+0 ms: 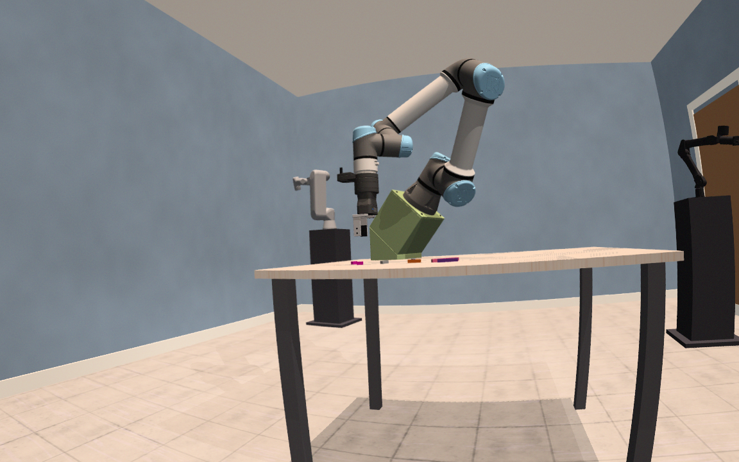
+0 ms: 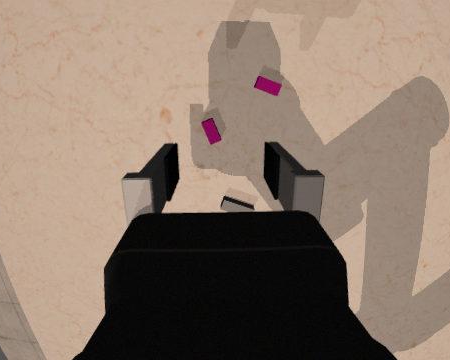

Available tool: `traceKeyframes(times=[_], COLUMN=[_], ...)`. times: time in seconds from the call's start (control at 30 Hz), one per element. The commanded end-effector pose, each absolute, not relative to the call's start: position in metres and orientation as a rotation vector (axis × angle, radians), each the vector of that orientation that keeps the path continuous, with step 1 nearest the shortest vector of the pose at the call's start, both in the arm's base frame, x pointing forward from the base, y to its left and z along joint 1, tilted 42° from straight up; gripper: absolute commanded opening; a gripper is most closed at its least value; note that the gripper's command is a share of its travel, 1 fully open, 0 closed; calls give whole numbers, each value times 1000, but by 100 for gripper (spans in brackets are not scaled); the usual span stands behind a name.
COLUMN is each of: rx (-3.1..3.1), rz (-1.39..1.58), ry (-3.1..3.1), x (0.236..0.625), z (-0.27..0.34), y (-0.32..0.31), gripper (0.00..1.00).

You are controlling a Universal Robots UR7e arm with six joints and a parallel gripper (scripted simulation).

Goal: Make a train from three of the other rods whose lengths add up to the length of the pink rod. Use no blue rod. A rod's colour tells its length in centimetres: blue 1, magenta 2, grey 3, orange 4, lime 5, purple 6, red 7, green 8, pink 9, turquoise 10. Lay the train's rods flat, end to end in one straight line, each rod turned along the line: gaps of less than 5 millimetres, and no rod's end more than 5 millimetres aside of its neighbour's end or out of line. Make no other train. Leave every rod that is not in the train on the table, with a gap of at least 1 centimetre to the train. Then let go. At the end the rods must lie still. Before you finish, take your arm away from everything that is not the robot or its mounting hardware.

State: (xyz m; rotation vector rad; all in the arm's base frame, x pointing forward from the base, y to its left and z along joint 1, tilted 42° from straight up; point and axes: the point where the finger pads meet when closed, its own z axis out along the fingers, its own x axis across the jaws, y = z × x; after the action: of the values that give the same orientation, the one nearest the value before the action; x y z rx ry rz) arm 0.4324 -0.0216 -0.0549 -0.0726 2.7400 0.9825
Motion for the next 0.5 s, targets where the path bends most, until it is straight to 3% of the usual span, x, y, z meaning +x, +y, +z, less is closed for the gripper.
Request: traceKeyframes(times=[0.0,0.47], rx=[109,789], rz=[1014,1104], ry=[2774,2809], x=[430,421], z=[-55,-53], y=[-19,-7], gripper=[100,100])
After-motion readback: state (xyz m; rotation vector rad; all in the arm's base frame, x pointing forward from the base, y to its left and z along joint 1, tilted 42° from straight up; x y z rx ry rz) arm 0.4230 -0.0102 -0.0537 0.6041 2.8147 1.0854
